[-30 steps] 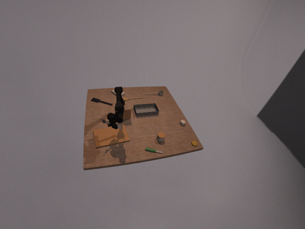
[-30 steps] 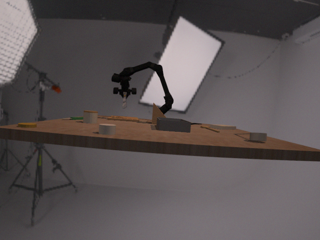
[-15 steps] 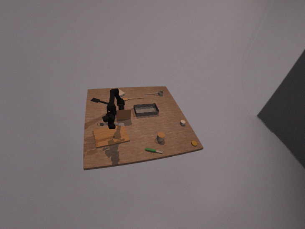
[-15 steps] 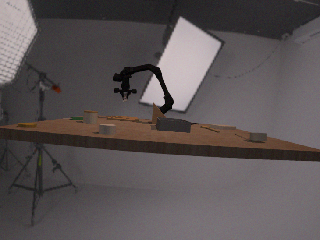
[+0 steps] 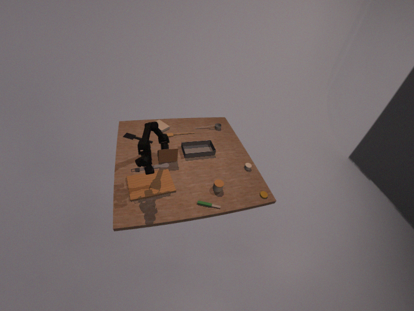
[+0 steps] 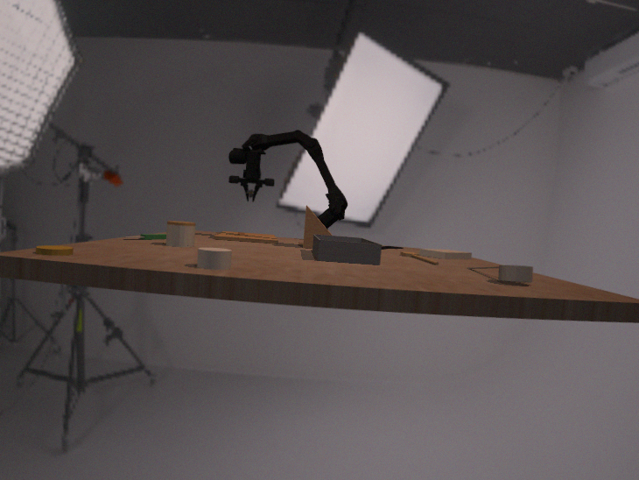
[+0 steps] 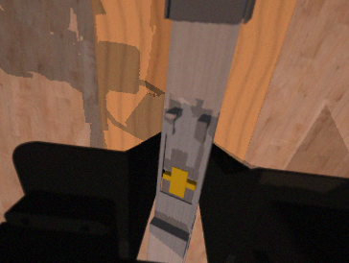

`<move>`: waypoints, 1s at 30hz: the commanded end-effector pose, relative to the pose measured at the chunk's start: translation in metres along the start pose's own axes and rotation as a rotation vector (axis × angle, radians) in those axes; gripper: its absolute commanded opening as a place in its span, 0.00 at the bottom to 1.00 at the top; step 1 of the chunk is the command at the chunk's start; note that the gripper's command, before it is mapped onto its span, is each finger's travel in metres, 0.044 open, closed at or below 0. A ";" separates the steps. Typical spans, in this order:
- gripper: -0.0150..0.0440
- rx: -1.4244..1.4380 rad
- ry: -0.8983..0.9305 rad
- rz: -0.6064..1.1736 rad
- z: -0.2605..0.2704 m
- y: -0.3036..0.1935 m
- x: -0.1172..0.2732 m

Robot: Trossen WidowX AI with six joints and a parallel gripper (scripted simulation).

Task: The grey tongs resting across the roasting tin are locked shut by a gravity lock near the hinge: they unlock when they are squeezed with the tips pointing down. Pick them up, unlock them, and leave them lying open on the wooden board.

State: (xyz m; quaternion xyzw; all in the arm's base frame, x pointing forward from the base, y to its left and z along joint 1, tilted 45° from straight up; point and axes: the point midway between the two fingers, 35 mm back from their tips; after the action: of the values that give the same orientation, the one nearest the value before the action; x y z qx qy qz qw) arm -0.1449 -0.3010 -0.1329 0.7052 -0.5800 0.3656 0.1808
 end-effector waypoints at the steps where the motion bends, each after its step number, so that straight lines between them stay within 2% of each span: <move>1: 0.00 0.005 0.006 0.006 0.001 -0.001 0.001; 30: 0.00 0.004 0.006 0.005 0.005 0.003 -0.043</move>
State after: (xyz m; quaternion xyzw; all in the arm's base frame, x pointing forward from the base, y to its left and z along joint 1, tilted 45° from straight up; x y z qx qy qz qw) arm -0.1482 -0.2781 -0.1642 0.7012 -0.5827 0.3690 0.1806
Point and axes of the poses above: the point midway between the two fingers, 35 mm back from their tips, its own x axis back along the fingers, its own z axis across the jaws, y = z × x, and after that the axes turned 9 degrees about x, right-handed
